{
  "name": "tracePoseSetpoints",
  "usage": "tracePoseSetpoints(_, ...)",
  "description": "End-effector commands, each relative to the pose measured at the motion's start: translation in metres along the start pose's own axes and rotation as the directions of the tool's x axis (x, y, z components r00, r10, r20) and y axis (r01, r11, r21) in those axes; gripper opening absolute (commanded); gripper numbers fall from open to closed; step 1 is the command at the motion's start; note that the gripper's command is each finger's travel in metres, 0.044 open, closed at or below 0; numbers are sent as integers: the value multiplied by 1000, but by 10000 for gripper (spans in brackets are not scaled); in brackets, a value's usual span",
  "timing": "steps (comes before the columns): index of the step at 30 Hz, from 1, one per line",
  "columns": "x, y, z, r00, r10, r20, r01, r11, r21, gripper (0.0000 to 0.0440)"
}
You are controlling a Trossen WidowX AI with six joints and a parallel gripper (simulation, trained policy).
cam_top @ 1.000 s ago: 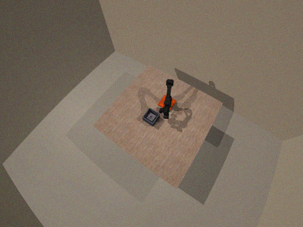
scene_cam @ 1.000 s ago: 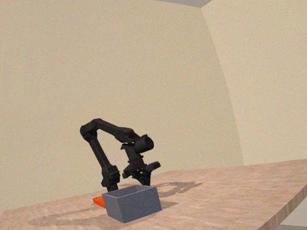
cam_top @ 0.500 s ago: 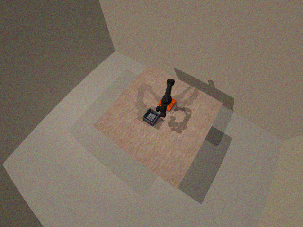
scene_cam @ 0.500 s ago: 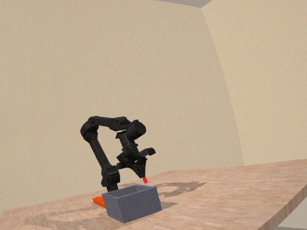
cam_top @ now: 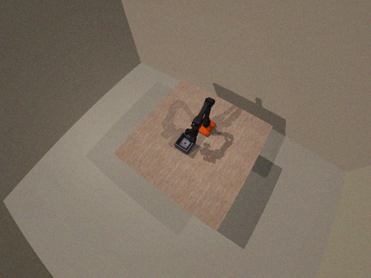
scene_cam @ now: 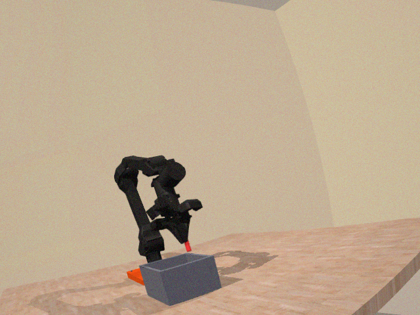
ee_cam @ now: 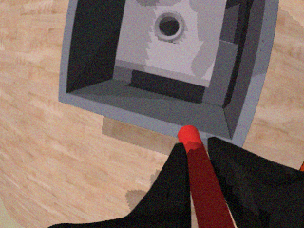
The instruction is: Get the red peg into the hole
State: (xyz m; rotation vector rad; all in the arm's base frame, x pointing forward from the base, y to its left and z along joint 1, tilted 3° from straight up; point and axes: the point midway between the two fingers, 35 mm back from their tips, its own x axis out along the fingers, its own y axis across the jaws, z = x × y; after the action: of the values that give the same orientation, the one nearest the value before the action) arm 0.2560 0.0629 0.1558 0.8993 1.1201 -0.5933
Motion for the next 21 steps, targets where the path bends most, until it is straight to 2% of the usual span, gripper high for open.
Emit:
tracePoseSetpoints(1, 3, 3, 11, 1000, -5, 16, 5, 1000, 12, 0)
tracePoseSetpoints(21, 33, 5, 63, 999, -32, 29, 28, 994, 105, 12)
